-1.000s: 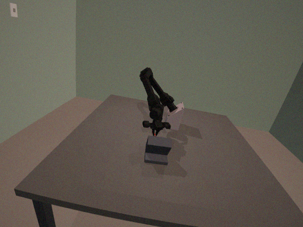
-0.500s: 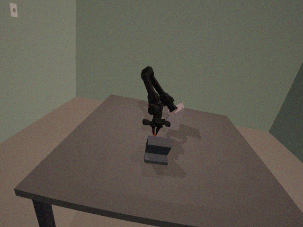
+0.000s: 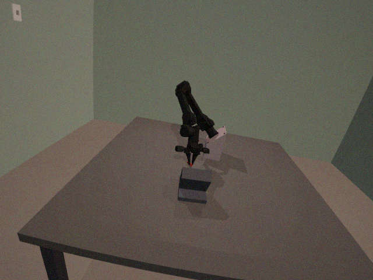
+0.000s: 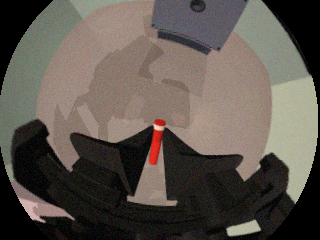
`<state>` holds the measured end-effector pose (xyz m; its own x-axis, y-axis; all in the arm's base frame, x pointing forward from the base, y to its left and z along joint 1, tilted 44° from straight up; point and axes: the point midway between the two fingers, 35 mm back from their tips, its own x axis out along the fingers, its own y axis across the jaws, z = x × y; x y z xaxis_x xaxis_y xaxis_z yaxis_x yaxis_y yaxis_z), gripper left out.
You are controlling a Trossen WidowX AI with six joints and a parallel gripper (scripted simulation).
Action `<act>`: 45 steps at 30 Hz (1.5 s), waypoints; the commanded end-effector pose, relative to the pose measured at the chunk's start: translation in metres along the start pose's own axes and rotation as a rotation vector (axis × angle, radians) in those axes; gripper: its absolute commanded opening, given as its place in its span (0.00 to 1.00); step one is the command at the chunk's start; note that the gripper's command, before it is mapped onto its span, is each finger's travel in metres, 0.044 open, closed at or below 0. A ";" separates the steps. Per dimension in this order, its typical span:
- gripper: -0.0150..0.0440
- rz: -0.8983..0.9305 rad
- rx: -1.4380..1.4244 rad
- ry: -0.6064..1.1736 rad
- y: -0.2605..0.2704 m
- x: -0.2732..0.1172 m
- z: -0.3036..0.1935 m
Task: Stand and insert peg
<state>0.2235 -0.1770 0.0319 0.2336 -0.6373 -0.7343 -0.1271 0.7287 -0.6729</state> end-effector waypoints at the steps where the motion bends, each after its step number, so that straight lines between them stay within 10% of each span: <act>1: 0.34 0.002 -0.004 -0.041 0.001 -0.003 -0.002; 45: 0.34 0.003 -0.007 -0.421 0.001 -0.025 -0.022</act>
<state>0.1991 -0.1677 0.0471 0.5802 -0.4924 -0.6488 -0.1302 0.7303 -0.6706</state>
